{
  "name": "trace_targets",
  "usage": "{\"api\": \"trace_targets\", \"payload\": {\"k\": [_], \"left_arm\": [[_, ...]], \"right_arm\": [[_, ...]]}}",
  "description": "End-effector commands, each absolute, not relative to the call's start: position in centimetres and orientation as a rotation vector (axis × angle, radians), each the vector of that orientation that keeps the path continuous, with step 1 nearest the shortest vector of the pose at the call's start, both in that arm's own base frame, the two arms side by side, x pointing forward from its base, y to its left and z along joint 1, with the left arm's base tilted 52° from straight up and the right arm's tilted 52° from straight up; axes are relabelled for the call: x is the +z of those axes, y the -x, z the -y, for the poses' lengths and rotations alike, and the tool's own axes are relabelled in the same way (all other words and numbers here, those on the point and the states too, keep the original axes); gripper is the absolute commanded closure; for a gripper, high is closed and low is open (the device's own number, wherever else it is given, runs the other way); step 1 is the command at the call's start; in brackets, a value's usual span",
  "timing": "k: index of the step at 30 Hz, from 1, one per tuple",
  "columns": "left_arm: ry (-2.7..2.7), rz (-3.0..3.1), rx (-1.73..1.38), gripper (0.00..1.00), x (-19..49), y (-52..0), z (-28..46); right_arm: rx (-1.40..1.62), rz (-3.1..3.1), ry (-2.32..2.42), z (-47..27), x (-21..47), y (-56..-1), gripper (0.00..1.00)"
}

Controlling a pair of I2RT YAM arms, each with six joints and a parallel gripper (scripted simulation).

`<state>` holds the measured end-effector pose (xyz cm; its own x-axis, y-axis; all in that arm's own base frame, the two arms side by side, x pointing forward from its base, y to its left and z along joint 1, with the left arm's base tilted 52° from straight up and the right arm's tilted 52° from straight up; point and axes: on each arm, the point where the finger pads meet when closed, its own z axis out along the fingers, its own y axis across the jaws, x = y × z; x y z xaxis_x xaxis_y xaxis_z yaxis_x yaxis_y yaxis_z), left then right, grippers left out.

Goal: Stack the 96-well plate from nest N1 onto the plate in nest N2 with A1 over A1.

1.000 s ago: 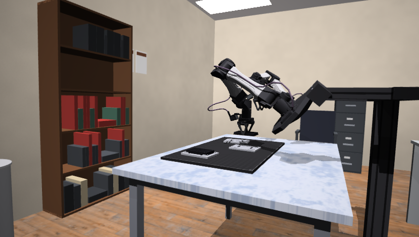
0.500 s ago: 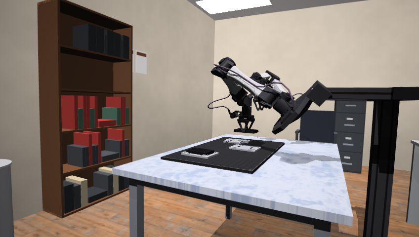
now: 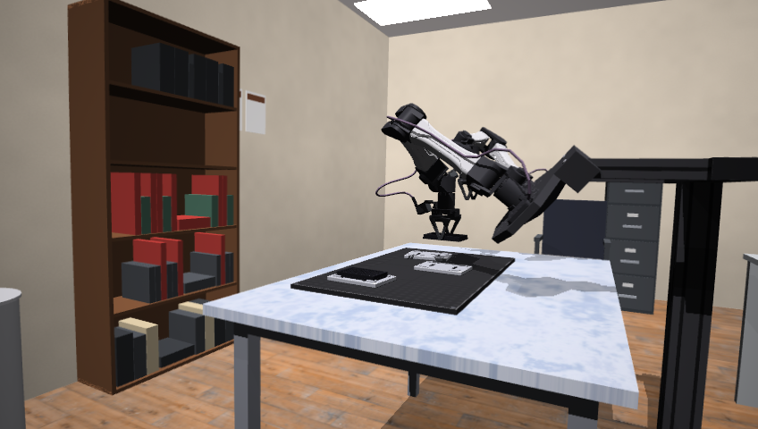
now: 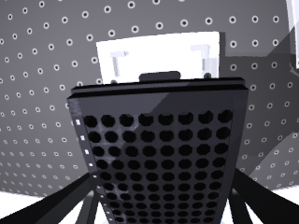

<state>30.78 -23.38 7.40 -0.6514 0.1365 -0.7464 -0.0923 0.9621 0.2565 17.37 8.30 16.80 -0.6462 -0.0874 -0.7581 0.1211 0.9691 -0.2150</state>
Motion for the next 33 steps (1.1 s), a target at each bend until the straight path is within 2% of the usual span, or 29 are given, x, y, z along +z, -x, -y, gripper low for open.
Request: {"api": "trace_targets", "payload": {"k": [1, 33], "left_arm": [[-0.026, -2.252, 0.338, 1.00, 7.6, -30.7, 23.5], [-0.039, -2.252, 0.347, 1.00, 13.0, -32.8, 15.7]], "right_arm": [[-0.319, -2.251, -0.022, -8.2, 16.9, -17.3, 0.00], [-0.319, -2.251, -0.022, -8.2, 16.9, -17.3, 0.00]]}}
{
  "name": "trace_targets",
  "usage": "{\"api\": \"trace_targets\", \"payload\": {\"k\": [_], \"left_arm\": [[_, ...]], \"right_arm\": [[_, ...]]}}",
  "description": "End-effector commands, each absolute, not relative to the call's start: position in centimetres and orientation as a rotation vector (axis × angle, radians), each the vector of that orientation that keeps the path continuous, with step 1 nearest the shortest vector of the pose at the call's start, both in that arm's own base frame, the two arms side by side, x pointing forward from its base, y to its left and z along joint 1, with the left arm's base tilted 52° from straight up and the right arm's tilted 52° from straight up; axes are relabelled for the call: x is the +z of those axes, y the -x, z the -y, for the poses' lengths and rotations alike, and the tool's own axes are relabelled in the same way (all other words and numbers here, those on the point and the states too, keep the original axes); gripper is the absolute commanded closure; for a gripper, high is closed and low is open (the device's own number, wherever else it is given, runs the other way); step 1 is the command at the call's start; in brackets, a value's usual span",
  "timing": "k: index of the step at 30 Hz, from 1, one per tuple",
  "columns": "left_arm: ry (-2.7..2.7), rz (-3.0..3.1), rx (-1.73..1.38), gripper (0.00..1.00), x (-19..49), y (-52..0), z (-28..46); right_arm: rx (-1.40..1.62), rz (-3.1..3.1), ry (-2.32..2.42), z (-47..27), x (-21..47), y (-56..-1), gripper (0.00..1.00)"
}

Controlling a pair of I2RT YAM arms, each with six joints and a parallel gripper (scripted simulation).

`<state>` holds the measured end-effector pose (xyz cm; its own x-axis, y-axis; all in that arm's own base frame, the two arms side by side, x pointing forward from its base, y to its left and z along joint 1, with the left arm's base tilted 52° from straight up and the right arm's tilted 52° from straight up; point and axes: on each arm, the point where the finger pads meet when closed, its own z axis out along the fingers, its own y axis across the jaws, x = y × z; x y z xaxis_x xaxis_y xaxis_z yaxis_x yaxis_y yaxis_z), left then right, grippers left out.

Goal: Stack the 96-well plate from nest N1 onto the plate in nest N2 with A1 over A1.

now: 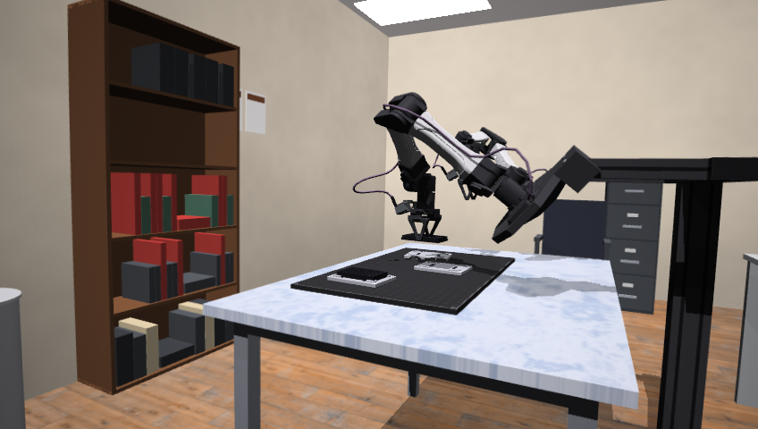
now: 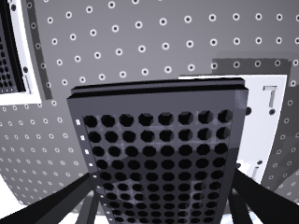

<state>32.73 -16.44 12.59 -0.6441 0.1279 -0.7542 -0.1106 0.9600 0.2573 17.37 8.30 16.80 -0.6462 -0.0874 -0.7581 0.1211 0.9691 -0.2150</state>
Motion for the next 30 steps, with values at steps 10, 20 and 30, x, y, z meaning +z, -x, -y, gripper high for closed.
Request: {"api": "trace_targets", "payload": {"k": [10, 20, 30], "left_arm": [[-0.048, -2.260, 0.359, 1.00, 14.3, -33.1, 13.4], [-0.048, -2.258, 0.357, 1.00, 16.2, -33.7, 11.1], [-0.041, -2.241, 0.344, 1.00, 18.6, -34.5, 8.9]], "right_arm": [[-0.319, -2.251, -0.022, -8.2, 16.9, -17.3, 0.00], [-0.319, -2.251, -0.022, -8.2, 16.9, -17.3, 0.00], [-0.319, -2.251, -0.022, -8.2, 16.9, -17.3, 0.00]]}}
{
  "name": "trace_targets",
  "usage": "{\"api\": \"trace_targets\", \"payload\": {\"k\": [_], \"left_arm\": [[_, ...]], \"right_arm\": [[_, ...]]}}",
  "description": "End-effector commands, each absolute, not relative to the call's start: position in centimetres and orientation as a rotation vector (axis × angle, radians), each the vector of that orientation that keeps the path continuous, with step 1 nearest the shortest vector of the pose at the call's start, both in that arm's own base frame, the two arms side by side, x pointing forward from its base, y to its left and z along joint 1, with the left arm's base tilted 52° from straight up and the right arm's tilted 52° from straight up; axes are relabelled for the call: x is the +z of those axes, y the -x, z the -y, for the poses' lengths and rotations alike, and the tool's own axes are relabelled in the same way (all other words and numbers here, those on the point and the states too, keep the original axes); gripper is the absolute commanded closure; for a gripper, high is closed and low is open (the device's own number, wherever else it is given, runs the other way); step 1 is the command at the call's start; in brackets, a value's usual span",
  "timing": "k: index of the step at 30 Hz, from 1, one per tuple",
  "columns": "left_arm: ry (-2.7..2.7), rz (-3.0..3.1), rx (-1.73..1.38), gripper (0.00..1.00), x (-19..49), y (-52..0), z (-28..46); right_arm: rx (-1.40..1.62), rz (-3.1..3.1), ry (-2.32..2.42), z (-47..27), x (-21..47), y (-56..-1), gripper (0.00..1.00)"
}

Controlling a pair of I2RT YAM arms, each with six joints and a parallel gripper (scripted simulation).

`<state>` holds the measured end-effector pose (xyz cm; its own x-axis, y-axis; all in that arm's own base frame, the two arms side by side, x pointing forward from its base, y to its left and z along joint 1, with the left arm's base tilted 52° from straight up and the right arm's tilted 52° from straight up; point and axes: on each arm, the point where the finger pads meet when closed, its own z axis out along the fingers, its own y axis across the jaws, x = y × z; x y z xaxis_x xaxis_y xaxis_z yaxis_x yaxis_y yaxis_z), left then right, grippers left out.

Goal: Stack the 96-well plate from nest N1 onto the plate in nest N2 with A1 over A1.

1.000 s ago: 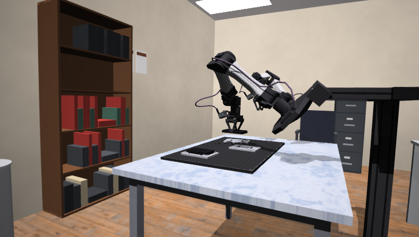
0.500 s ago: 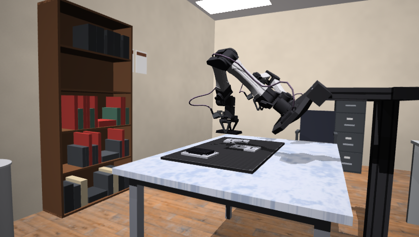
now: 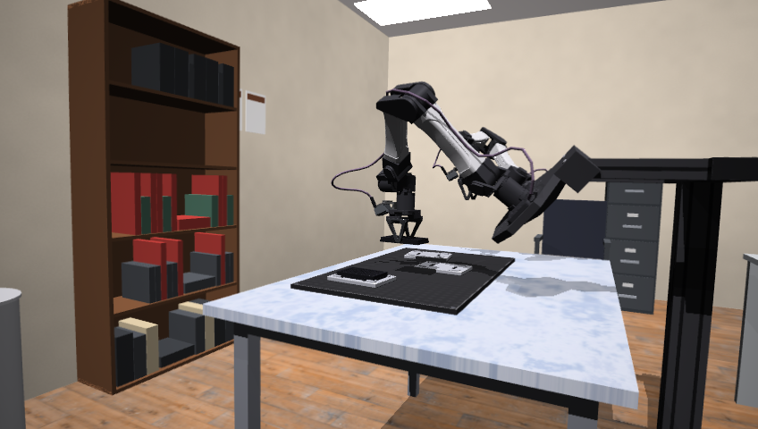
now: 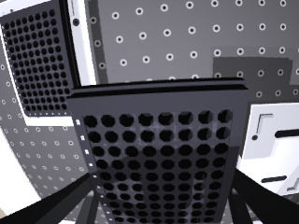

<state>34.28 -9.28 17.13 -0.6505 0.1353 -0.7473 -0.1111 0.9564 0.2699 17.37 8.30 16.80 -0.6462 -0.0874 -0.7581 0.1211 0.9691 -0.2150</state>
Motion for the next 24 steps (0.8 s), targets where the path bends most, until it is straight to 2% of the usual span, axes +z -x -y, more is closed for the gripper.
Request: {"api": "trace_targets", "payload": {"k": [1, 24], "left_arm": [[-0.041, -2.240, 0.344, 1.00, 18.8, -34.6, 8.6], [-0.044, -2.231, 0.347, 1.00, 22.8, -35.7, 3.3]], "right_arm": [[-0.319, -2.251, -0.022, -8.2, 16.9, -17.3, 0.00], [-0.319, -2.251, -0.022, -8.2, 16.9, -17.3, 0.00]]}}
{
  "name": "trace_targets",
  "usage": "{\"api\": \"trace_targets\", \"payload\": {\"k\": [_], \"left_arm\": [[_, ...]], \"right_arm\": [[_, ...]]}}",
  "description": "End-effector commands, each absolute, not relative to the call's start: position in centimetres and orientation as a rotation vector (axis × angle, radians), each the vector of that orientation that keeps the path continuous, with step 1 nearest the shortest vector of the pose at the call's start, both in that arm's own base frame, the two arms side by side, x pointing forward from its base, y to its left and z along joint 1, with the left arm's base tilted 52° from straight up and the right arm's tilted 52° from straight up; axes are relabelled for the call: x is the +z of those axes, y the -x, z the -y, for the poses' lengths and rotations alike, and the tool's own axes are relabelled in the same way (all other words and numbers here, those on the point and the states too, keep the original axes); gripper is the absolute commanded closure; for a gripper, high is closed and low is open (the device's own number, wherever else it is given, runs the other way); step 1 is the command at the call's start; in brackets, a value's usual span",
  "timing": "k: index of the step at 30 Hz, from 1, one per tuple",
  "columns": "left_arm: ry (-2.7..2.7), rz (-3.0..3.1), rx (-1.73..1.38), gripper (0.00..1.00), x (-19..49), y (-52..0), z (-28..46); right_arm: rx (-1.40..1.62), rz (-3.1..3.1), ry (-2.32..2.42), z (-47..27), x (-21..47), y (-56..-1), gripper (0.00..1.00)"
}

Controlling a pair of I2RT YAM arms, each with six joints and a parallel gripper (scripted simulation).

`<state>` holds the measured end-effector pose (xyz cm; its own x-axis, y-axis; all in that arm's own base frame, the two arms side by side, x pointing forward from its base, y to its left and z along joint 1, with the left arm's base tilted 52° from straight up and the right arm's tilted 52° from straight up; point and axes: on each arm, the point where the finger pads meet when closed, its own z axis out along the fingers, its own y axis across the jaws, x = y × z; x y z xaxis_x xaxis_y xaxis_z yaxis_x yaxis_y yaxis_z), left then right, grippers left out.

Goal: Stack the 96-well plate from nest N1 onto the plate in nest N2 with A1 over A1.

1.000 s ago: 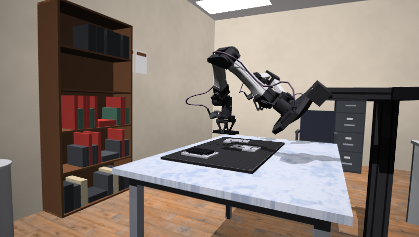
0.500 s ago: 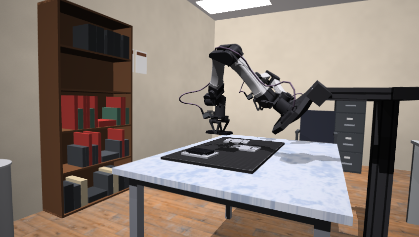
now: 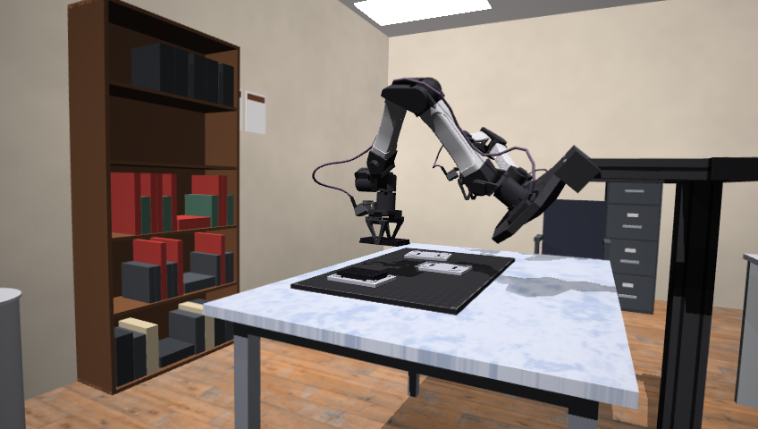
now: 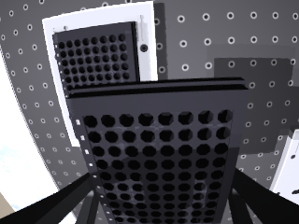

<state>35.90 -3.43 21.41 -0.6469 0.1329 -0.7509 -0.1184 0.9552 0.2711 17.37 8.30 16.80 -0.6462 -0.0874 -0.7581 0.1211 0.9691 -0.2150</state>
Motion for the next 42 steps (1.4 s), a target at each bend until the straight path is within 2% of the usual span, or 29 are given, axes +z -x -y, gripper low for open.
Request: {"api": "trace_targets", "payload": {"k": [1, 26, 42], "left_arm": [[-0.044, -2.231, 0.347, 1.00, 22.8, -35.7, 3.3], [-0.060, -2.273, 0.360, 1.00, 25.6, -37.9, -2.7], [-0.082, -2.269, 0.349, 1.00, 25.7, -37.8, -1.9]], "right_arm": [[-0.319, -2.251, -0.022, -8.2, 16.9, -17.3, 0.00], [-0.319, -2.251, -0.022, -8.2, 16.9, -17.3, 0.00], [-0.319, -2.251, -0.022, -8.2, 16.9, -17.3, 0.00]]}}
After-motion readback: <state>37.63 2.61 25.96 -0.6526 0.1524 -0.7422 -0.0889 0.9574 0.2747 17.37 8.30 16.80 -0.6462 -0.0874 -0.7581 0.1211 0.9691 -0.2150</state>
